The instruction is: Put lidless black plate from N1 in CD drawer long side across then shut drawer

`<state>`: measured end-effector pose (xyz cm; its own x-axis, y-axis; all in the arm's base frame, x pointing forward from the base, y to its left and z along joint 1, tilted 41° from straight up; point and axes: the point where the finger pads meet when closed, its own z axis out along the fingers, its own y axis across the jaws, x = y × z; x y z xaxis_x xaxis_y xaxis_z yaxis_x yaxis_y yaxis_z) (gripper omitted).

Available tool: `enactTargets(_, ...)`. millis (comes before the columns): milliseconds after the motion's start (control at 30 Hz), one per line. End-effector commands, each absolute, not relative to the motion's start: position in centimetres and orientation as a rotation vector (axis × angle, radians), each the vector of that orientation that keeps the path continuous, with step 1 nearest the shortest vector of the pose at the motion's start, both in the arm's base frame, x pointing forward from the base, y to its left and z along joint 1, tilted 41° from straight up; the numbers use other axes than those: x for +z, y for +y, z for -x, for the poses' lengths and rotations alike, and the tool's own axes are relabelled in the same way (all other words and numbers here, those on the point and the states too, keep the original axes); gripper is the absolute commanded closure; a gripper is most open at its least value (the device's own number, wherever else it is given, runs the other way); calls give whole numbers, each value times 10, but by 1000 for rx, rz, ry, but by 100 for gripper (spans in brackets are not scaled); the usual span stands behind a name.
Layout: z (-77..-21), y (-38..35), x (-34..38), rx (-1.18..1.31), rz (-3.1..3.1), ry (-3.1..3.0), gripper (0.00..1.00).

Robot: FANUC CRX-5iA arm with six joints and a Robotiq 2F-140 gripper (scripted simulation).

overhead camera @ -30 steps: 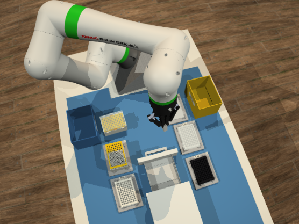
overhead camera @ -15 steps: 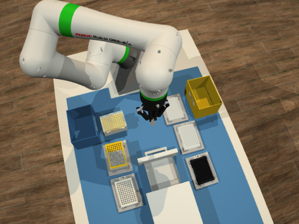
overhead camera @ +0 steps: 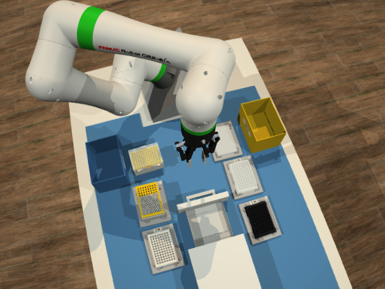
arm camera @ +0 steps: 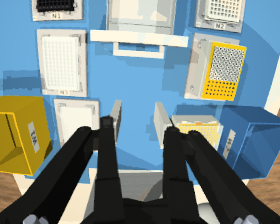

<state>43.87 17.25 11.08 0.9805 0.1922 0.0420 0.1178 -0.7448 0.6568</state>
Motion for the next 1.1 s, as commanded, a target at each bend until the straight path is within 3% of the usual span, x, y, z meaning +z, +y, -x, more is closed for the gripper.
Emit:
enactTargets(0,-444,169,106,139,-2419,216,13)
enactTargets(1067,-521,118,34,139,-2419,216,13)
